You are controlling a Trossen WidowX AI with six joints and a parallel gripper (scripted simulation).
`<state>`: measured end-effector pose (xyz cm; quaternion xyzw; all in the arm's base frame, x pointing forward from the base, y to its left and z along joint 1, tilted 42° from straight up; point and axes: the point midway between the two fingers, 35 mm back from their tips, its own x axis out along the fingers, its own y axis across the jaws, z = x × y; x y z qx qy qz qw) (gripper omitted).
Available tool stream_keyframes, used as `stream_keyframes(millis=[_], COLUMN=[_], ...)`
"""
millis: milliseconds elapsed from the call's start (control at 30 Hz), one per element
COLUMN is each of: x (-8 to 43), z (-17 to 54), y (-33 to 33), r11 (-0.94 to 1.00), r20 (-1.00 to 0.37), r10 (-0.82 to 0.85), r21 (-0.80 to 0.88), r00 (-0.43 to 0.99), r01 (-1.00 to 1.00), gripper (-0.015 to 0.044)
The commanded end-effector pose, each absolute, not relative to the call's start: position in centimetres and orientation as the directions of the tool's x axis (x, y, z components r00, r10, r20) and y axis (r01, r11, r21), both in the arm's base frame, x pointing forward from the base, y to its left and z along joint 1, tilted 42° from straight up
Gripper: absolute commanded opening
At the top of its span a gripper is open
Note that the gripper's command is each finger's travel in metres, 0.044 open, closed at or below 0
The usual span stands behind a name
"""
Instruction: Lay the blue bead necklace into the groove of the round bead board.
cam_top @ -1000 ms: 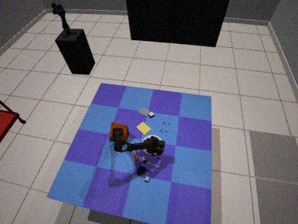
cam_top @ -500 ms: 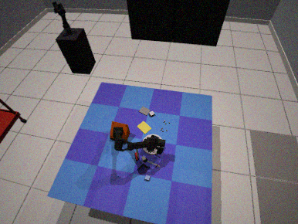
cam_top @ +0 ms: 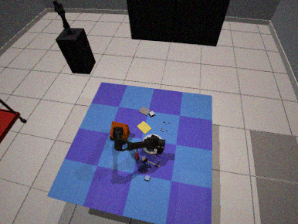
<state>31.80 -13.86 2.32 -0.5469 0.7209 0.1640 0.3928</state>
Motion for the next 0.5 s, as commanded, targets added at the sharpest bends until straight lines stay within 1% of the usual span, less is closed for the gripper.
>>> stream_keyframes(millis=[0,33,267,433,467], x=[31.8,31.8,32.4,32.4,32.3], z=[2.4,2.4,3.9,3.7,3.4], y=[-13.9,-13.9,-11.0,-11.2,-11.4], r11=[0.350,0.350,0.287,0.285,0.285], r20=[-0.744,-0.744,-0.745,-0.745,-0.745], r10=[-0.661,-0.661,-0.660,-0.660,-0.660], r21=[-0.197,-0.197,-0.136,-0.134,-0.134], r00=[-0.093,-0.093,-0.093,-0.093,-0.093], r01=[-0.916,-0.916,-0.948,-0.949,-0.949], gripper=[0.0440,0.0440,0.0256,0.0125,0.0120])
